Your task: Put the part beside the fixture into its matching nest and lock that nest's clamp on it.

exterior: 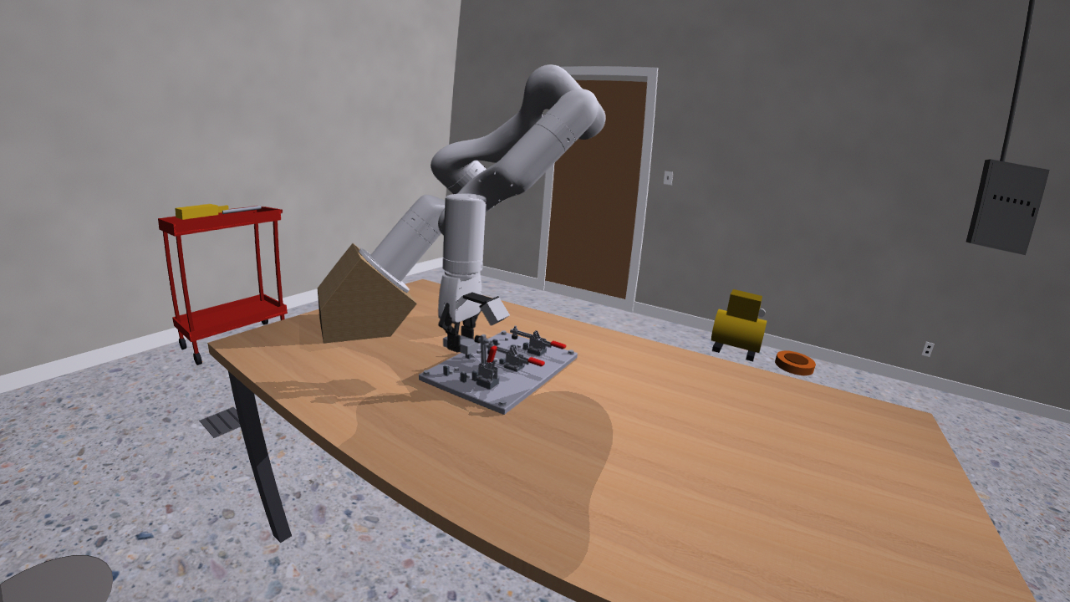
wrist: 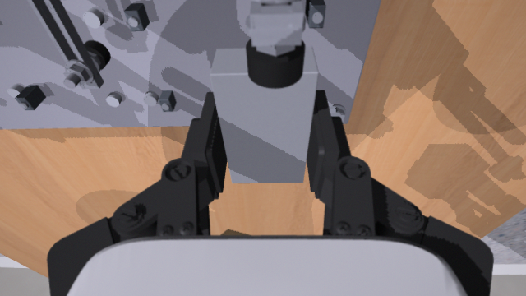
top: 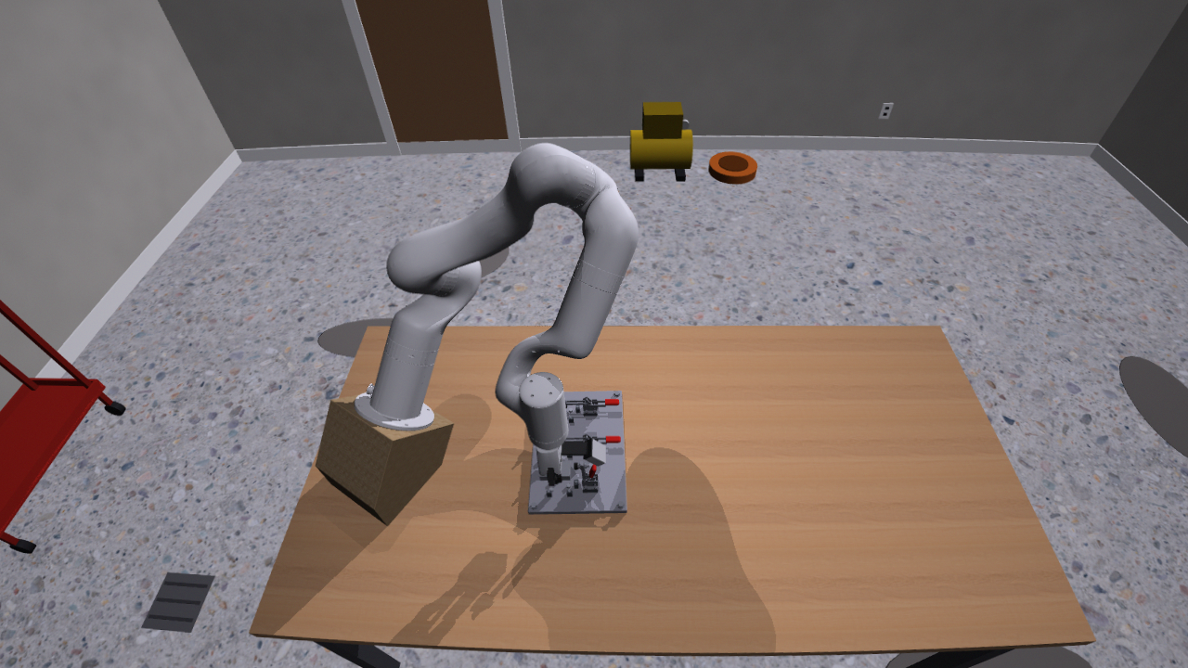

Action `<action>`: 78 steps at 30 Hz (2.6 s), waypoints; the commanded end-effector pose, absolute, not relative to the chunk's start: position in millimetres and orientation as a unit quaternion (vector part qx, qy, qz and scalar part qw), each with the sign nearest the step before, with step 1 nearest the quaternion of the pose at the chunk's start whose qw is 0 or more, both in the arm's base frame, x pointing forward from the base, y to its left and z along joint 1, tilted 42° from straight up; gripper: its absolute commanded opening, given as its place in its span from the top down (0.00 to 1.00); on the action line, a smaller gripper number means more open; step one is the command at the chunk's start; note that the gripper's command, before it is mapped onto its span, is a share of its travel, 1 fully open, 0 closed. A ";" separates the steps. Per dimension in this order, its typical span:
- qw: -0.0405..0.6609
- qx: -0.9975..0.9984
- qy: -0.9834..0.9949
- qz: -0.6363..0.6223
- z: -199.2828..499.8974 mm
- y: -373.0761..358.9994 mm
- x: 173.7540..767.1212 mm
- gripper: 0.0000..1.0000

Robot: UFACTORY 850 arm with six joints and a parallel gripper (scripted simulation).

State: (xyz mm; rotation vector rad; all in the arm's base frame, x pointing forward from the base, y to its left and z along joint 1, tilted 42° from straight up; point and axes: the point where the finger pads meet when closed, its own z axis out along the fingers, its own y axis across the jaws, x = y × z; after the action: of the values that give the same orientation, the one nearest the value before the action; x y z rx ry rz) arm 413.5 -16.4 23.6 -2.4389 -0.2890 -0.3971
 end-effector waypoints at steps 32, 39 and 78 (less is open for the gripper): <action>0.321 -0.928 -0.110 -0.152 -7.1 11.1 427.1 1.00; 0.321 -0.928 -0.110 -0.152 -10.5 14.2 428.6 1.00; 0.321 -0.928 -0.110 -0.152 -13.0 16.3 429.6 1.00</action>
State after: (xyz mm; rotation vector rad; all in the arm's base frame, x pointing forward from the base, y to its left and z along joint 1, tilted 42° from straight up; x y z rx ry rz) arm 429.2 16.8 -13.2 -2.4391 -0.2889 -0.3972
